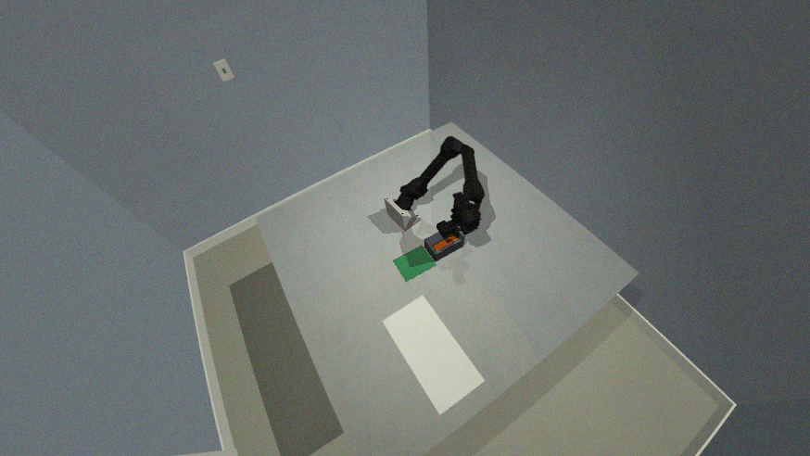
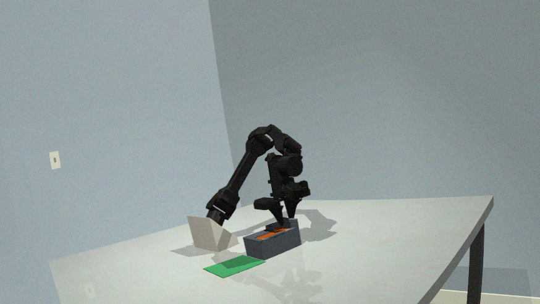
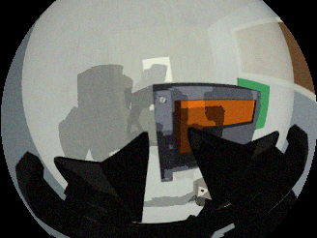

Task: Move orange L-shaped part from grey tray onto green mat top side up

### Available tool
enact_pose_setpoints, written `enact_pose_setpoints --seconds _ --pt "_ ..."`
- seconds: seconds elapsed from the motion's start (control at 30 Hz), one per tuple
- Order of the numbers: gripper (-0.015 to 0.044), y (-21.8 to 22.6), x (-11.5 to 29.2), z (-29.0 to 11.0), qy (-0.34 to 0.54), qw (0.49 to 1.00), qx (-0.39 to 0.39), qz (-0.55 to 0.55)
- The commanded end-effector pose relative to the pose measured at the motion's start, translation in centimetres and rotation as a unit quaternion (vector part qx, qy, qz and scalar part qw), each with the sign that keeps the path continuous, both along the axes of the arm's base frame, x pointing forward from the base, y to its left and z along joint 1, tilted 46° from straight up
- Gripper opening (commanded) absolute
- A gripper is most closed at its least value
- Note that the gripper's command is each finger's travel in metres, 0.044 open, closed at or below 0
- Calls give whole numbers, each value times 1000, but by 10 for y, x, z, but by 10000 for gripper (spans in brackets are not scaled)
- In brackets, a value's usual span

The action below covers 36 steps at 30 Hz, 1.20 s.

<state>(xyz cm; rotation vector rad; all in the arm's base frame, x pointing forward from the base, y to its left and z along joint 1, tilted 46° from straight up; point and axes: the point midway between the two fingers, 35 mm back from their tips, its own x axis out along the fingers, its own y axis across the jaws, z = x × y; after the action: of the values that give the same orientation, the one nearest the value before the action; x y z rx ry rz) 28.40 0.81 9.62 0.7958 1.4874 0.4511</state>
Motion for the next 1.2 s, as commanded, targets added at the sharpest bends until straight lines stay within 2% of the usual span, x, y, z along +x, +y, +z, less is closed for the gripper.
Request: enact_pose_setpoints --seconds 0.0,0.7,1.17 --pt "180 2 0 -2 -2 1000 1 -5" --pt "180 26 3 -25 -3 1000 2 -5" --pt "180 27 3 -25 -3 1000 2 -5"
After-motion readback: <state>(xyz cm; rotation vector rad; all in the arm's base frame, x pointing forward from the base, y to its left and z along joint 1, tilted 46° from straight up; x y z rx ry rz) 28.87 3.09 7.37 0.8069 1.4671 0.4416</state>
